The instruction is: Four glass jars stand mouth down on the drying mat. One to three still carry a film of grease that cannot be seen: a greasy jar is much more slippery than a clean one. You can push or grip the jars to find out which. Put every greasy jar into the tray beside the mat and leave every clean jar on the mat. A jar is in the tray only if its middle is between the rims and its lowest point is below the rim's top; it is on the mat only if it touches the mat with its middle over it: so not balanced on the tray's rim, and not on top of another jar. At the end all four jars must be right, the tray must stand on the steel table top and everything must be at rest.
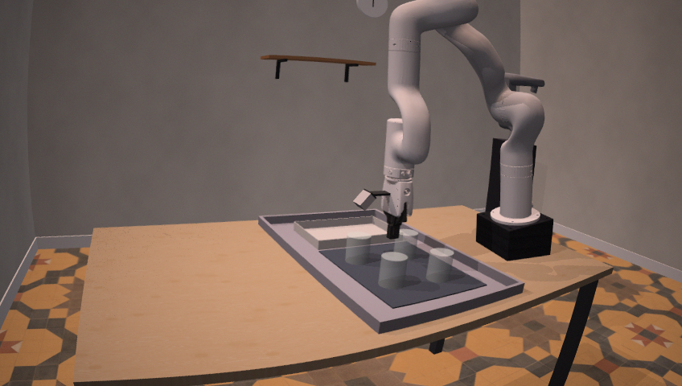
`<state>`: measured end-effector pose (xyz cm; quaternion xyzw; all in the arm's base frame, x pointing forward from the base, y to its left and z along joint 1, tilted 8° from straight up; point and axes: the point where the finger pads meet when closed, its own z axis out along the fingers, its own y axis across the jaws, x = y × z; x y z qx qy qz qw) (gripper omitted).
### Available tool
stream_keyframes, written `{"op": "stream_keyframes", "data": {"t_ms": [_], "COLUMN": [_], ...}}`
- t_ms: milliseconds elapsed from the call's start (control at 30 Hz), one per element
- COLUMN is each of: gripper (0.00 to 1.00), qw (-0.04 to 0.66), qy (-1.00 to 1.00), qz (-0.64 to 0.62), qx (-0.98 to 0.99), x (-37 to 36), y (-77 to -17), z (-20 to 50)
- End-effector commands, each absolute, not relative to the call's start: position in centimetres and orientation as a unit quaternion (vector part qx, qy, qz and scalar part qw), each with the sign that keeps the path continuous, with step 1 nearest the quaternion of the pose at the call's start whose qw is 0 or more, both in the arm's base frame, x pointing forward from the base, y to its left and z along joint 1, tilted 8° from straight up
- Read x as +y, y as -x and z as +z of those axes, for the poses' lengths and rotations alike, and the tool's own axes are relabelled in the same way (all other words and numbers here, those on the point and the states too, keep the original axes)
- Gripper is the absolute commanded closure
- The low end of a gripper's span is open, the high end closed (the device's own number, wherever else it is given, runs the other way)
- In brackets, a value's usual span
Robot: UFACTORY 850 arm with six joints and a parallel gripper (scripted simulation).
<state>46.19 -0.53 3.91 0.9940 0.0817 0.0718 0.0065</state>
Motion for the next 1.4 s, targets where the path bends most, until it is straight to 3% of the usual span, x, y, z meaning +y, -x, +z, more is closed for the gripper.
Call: {"op": "stream_keyframes", "data": {"t_ms": [0,1367], "gripper": [1.0,1.0], "qw": [0.007,0.007], "qy": [-0.994,-0.994], "qz": [0.073,0.073], "qx": [0.082,0.082], "x": [-0.5,-0.3], "y": [-46.2,-47.5], "z": [4.0,3.9]}}
